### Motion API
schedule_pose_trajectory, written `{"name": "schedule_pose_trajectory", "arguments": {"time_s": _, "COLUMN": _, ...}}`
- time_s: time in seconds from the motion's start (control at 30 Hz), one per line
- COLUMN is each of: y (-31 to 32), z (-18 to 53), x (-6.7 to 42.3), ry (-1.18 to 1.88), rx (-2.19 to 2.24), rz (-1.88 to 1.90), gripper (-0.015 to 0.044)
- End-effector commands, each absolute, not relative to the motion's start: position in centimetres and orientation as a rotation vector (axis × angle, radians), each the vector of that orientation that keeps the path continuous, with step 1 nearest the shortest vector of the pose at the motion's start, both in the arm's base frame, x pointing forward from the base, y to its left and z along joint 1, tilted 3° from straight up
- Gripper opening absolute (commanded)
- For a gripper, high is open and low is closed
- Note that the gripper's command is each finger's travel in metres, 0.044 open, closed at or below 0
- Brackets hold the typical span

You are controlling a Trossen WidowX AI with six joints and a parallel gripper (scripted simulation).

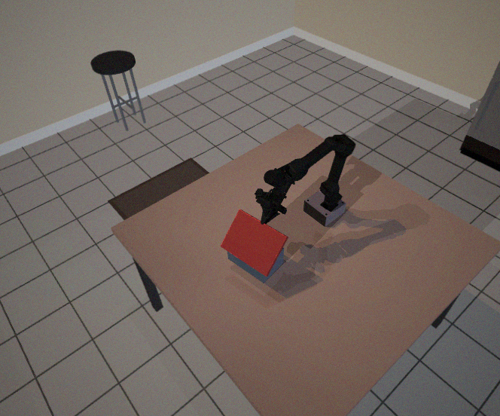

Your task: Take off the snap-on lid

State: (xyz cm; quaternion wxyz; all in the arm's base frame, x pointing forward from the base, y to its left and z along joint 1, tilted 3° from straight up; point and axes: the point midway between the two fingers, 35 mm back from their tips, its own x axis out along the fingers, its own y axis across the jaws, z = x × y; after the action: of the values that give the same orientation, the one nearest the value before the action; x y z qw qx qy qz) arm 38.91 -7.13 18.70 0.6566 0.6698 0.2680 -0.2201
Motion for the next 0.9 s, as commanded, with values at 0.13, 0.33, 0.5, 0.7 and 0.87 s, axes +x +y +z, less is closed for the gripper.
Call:
{"name": "schedule_pose_trajectory", "arguments": {"time_s": 0.13, "y": -5.6, "z": 19.1, "x": 38.7, "ry": 0.592, "rx": 1.518, "rz": -0.491, "gripper": 0.0000}}
{"name": "schedule_pose_trajectory", "arguments": {"time_s": 0.33, "y": -4.4, "z": 19.2, "x": 38.5, "ry": 0.592, "rx": 1.519, "rz": -0.491, "gripper": 0.0000}}
{"name": "schedule_pose_trajectory", "arguments": {"time_s": 0.5, "y": -3.4, "z": 19.2, "x": 38.3, "ry": 0.593, "rx": 1.520, "rz": -0.491, "gripper": 0.0000}}
{"name": "schedule_pose_trajectory", "arguments": {"time_s": 0.7, "y": -2.2, "z": 19.3, "x": 38.1, "ry": 0.593, "rx": 1.521, "rz": -0.491, "gripper": 0.0000}}
{"name": "schedule_pose_trajectory", "arguments": {"time_s": 0.87, "y": -1.2, "z": 19.3, "x": 38.0, "ry": 0.593, "rx": 1.522, "rz": -0.491, "gripper": 0.0000}}
